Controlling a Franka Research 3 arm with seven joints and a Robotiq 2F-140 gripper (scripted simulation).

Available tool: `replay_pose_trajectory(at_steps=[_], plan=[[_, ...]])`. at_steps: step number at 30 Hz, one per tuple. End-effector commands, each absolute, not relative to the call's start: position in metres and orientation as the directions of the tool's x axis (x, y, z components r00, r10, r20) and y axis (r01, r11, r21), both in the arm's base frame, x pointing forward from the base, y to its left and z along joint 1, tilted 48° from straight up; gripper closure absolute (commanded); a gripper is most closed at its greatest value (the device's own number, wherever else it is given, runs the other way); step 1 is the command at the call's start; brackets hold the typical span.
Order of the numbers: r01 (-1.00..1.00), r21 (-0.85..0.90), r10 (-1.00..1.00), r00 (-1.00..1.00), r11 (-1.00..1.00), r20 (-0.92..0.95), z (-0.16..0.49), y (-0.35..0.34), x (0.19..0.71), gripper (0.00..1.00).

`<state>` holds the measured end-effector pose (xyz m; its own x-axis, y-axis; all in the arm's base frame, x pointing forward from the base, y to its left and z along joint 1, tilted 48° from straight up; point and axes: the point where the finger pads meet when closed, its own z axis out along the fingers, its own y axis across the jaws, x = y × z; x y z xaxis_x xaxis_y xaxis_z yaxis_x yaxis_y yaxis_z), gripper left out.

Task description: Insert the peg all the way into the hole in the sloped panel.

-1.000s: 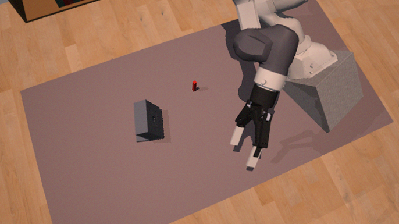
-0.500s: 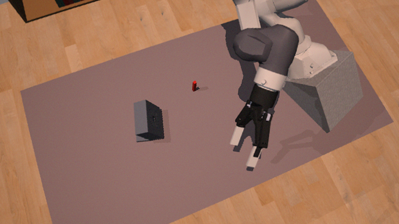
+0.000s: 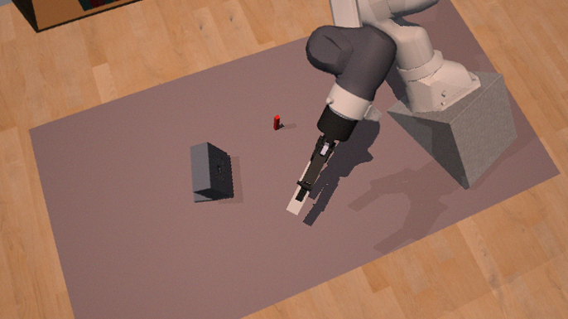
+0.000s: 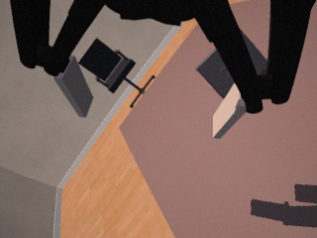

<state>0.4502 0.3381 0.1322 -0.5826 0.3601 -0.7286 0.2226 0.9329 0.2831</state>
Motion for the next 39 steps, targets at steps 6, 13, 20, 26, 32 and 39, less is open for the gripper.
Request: replay_pose_trajectory(at_steps=[6, 13, 20, 26, 32, 39], plan=[[0.521, 0.520, 0.717, -0.306, 0.677, -0.627, 0.172, 0.263, 0.481, 0.00], [0.636, 0.625, 0.843, -0.079, 0.454, -0.532, 0.201, 0.183, 0.485, 0.00], [0.680, 0.696, 0.890, 0.142, 0.230, -0.433, 0.217, 0.119, 0.467, 0.00], [0.668, 0.745, 0.874, 0.363, -0.002, -0.324, 0.225, 0.071, 0.440, 0.00], [0.618, 0.762, 0.801, 0.547, -0.192, -0.242, 0.207, 0.042, 0.407, 0.00], [0.530, 0.767, 0.702, 0.696, -0.362, -0.149, 0.217, 0.048, 0.416, 0.00]])
